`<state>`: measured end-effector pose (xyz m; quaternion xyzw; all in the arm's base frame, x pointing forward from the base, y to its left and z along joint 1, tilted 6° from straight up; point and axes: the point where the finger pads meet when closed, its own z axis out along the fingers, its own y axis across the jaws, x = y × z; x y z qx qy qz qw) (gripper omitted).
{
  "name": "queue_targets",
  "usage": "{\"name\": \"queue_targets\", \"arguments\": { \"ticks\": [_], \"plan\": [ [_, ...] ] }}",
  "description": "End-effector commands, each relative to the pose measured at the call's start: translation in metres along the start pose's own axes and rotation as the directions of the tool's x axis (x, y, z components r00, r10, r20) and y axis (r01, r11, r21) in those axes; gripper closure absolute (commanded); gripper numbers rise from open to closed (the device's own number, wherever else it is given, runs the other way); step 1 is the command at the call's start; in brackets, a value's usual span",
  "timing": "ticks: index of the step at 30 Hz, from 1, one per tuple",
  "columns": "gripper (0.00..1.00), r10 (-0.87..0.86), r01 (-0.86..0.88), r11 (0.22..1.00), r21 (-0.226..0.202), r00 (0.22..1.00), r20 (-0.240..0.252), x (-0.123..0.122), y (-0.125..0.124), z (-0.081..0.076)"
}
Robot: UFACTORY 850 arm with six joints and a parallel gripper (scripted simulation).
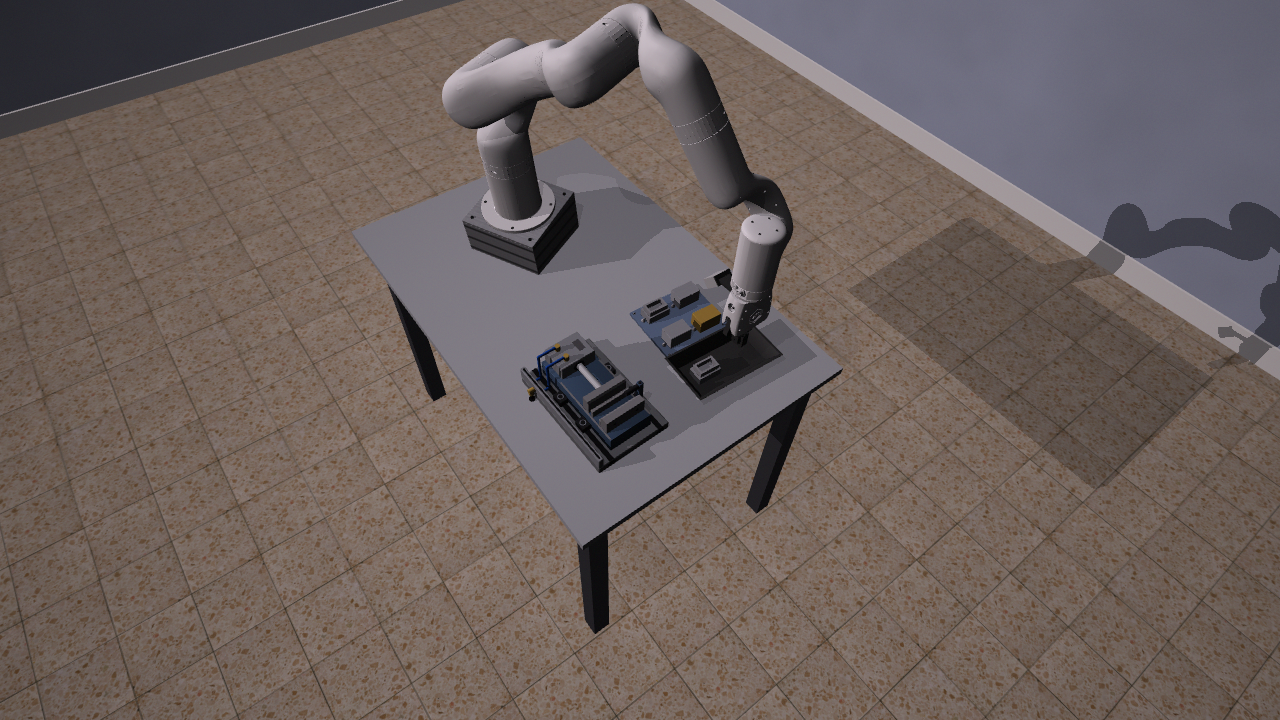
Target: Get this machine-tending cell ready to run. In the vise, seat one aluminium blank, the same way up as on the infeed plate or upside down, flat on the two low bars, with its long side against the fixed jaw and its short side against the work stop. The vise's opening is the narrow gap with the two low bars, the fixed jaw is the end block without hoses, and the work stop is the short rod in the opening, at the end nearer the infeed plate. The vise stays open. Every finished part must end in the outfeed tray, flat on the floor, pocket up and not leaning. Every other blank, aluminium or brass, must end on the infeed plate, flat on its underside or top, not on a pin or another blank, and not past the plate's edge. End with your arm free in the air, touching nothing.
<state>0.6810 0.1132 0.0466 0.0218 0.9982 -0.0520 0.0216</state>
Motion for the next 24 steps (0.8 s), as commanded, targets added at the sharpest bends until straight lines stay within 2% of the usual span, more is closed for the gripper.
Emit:
{"name": "queue_targets", "arguments": {
  "ticks": [1, 12, 24],
  "plan": [
    [1.00, 0.000, 0.000, 1.000, -0.001, 1.000, 0.002, -0.0011, 0.0003, 0.0039],
    [1.00, 0.000, 0.000, 1.000, -0.001, 1.000, 0.002, -0.0012, 0.0003, 0.0115],
    [1.00, 0.000, 0.000, 1.000, -0.001, 1.000, 0.002, -0.0012, 0.0003, 0.0127]
  ]
}}
